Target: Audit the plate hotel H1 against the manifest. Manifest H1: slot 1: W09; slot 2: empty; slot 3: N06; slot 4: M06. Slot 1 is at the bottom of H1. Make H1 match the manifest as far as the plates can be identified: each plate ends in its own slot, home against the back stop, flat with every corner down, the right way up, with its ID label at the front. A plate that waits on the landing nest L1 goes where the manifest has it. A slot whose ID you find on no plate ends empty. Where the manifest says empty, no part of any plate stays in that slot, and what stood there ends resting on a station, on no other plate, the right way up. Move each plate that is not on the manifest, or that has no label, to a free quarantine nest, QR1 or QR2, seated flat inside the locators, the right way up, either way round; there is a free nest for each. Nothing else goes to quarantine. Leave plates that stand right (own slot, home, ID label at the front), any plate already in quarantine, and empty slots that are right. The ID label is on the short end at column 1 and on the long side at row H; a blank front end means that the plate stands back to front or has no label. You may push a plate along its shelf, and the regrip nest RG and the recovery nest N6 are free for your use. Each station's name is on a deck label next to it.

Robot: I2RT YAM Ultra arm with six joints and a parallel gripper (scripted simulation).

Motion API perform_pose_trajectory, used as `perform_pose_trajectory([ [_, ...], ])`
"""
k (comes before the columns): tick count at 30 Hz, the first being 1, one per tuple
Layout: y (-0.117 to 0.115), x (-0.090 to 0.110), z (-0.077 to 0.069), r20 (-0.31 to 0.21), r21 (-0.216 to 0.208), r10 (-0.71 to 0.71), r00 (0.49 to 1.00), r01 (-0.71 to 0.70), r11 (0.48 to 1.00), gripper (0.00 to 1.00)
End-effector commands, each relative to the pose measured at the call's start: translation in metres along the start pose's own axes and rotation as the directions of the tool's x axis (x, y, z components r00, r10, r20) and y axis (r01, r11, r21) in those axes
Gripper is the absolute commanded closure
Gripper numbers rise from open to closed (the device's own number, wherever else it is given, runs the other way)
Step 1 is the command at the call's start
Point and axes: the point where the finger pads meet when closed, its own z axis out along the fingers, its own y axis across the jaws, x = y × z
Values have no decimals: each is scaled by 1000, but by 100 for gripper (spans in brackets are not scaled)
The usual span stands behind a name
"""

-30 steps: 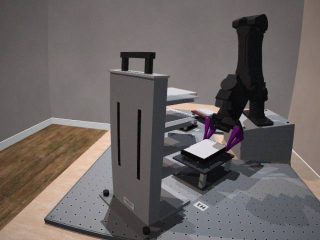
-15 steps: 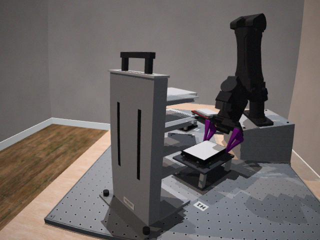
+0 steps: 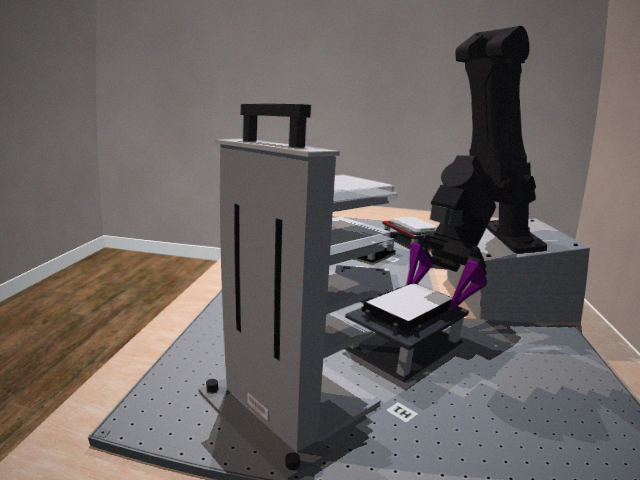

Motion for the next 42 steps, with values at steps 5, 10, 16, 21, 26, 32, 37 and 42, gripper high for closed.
perform_pose_trajectory([
  [5, -1, -7, 2, 37, 2, -1, 999, 1, 1000, 14],
  [10, -1, -5, 3, 37, 2, -1, 999, 1, 1000, 14],
  [16, -1, -1, 5, 37, 2, -2, 999, 1, 1000, 7],
  [21, -1, -1, 5, 37, 2, -2, 999, 1, 1000, 7],
  [26, -1, -1, 5, 37, 2, -2, 999, 1, 1000, 7],
  [32, 0, -1, 5, 37, 2, -2, 999, 1, 1000, 0],
  [37, 0, -1, 5, 37, 2, -2, 999, 1, 1000, 0],
  [42, -1, -2, 4, 37, 2, -2, 999, 1, 1000, 0],
])
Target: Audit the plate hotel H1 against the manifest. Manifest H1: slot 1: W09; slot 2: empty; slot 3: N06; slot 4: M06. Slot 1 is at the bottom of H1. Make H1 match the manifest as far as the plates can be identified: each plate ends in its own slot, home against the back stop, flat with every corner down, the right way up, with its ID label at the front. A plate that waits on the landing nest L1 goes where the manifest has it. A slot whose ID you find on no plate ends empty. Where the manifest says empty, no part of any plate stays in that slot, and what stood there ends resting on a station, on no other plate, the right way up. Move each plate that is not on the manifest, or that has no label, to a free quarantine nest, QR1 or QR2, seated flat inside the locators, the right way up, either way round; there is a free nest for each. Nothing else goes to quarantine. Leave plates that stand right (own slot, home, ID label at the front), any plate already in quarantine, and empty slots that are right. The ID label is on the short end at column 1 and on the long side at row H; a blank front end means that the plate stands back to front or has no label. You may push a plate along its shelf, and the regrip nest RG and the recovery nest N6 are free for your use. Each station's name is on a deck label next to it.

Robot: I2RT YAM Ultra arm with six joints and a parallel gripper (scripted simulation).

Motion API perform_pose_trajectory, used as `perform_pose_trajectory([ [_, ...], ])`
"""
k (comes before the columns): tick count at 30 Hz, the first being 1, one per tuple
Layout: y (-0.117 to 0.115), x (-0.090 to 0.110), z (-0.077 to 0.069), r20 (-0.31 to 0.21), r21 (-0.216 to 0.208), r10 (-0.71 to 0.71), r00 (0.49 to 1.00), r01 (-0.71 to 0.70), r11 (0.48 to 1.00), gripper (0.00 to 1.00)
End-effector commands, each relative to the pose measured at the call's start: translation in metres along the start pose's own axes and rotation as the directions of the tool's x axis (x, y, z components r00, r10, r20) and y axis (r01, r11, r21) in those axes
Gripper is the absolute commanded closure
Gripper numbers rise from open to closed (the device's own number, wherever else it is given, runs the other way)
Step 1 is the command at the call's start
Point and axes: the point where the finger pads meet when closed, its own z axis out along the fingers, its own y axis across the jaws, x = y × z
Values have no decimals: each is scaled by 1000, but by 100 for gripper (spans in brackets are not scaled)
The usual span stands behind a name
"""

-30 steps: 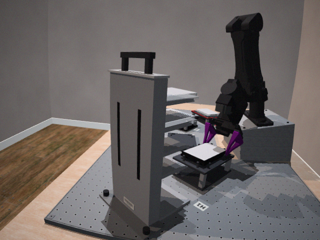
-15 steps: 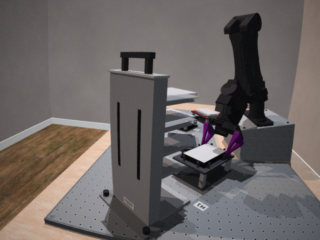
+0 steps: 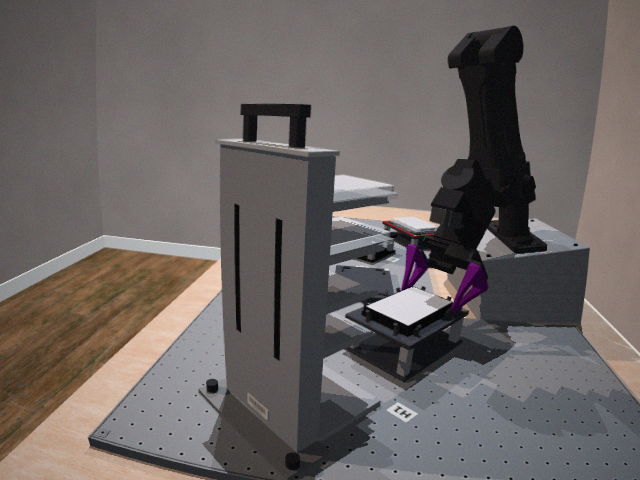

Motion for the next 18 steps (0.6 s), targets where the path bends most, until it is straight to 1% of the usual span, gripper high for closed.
perform_pose_trajectory([
  [1, 0, -2, -2, 1, 0, -2, 1000, 2, 1000, 0],
  [4, 0, -4, -4, 1, 0, -2, 1000, 2, 1000, 0],
  [18, 0, -19, -21, 2, 0, -2, 1000, 2, 1000, 0],
])
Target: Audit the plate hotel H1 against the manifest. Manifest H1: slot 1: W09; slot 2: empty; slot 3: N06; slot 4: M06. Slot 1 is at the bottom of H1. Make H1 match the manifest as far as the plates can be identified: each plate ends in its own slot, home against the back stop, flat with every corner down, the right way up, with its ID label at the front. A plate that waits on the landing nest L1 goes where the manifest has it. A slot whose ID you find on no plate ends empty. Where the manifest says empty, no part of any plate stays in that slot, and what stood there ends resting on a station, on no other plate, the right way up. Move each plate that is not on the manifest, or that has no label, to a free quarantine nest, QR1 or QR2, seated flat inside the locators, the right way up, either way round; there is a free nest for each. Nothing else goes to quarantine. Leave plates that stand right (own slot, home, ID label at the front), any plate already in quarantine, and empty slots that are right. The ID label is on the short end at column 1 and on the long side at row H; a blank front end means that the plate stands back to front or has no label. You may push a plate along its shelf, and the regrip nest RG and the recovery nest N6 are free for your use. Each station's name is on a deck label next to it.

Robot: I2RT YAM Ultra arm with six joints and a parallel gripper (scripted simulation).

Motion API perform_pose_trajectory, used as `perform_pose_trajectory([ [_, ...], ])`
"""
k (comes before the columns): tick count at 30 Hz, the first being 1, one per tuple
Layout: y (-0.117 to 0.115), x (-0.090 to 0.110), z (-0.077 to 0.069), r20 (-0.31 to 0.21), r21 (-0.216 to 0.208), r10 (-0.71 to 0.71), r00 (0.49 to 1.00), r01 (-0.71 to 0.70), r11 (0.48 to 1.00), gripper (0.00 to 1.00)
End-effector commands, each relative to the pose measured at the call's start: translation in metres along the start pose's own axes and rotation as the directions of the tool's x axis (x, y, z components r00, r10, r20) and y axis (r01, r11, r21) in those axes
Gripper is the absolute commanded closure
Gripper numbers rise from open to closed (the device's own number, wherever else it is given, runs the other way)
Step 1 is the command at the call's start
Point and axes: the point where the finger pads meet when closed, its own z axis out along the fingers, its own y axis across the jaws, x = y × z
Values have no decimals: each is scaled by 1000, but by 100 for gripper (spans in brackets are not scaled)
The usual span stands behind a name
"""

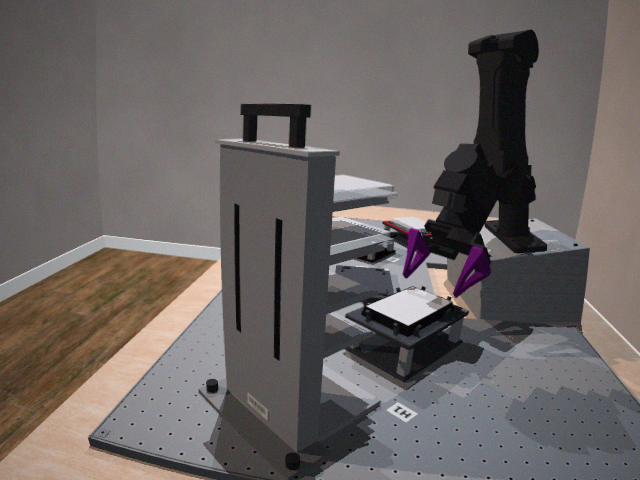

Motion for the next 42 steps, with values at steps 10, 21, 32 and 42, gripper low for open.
perform_pose_trajectory([
  [10, 0, -8, -13, -18, -2, 3, 1000, -3, 1000, 0],
  [21, 0, -18, -24, -17, -2, 3, 1000, -3, 1000, 0],
  [32, 0, -30, -38, -17, -2, 3, 1000, -4, 1000, 0],
  [42, 0, -43, -51, -17, -2, 4, 1000, -4, 1000, 0],
])
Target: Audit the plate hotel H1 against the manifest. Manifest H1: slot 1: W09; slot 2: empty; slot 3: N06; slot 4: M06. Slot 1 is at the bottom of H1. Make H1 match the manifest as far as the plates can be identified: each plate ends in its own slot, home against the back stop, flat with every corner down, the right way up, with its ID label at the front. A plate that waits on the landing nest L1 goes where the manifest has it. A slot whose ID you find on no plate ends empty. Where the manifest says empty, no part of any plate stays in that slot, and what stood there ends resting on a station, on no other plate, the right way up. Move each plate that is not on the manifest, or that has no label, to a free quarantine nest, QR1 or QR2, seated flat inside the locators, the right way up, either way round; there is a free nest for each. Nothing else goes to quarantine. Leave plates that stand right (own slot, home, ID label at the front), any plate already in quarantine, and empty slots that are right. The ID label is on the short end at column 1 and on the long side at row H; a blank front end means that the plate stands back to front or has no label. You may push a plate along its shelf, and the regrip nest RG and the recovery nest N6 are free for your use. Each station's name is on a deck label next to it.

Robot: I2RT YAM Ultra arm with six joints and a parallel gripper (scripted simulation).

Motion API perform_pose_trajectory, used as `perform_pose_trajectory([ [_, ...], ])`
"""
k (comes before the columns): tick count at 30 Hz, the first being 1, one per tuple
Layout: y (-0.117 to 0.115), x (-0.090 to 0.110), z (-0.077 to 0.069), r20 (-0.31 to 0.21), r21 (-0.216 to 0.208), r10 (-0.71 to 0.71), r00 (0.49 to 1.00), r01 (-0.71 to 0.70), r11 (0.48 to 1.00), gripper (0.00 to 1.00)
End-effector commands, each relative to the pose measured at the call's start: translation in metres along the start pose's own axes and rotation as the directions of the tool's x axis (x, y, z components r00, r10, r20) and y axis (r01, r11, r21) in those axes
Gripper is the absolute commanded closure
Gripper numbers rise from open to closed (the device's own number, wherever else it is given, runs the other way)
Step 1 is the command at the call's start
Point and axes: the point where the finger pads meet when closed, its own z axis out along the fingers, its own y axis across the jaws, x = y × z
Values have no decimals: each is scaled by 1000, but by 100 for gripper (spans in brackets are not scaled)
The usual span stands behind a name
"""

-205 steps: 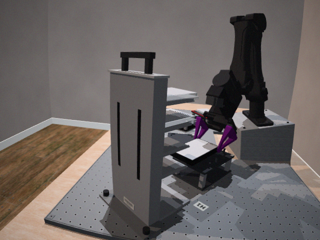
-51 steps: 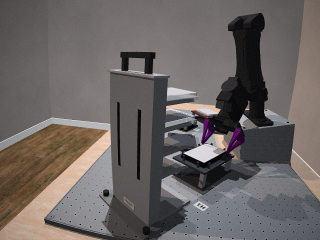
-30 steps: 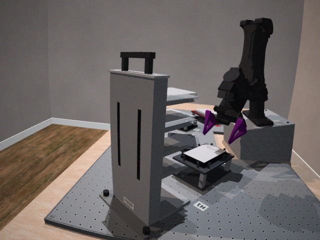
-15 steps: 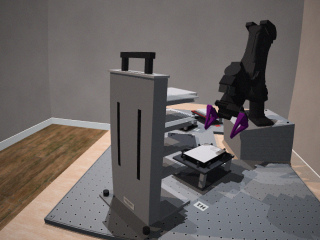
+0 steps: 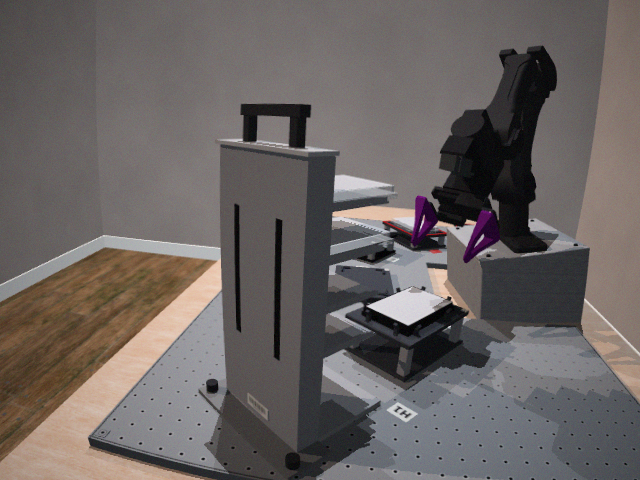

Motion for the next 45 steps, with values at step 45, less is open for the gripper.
perform_pose_trajectory([
  [45, 15, -75, -64, -23, -42, -94, 995, 93, 995, 0],
])
